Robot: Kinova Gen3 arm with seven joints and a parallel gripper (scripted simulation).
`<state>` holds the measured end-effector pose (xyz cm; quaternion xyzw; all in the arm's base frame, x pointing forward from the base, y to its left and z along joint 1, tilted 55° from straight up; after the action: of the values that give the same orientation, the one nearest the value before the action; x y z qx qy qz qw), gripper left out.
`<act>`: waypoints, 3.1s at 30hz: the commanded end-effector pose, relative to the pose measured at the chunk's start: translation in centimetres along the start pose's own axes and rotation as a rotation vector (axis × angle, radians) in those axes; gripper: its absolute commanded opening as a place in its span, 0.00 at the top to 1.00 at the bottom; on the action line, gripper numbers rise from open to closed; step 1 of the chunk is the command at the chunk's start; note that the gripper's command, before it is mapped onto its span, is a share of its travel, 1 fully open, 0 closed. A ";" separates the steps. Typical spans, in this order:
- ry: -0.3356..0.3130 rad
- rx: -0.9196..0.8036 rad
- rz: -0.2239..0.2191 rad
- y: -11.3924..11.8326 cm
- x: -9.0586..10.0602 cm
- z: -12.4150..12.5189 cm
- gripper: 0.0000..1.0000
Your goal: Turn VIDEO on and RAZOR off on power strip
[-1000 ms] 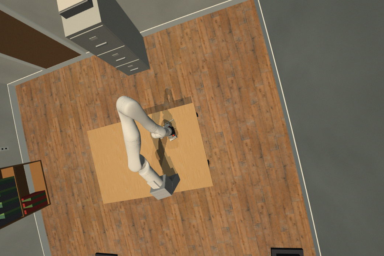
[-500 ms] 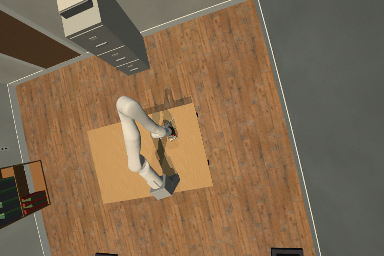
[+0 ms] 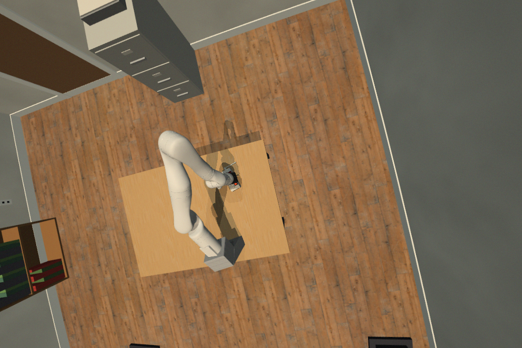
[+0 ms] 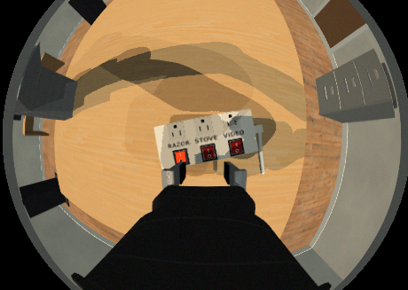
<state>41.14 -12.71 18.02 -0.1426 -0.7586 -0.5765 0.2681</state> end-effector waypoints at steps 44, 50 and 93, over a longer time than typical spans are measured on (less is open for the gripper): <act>-0.001 0.004 -0.001 0.0 0.0 0.0 0.00; -0.009 0.083 -0.022 0.8 0.5 -0.3 0.00; 0.009 1.347 -0.048 2.5 7.0 0.0 0.00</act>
<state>36.63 -12.27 23.75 0.0754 -0.9537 0.0073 0.2912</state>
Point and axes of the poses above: the point where the finger pads meet when closed, its own x axis back along the fingers, its own y axis across the jaws, z = x × y, the point moved 1 cm from there along x, back along the fingers, and after that the axes turned 15 degrees about x, right-handed, at the moved point
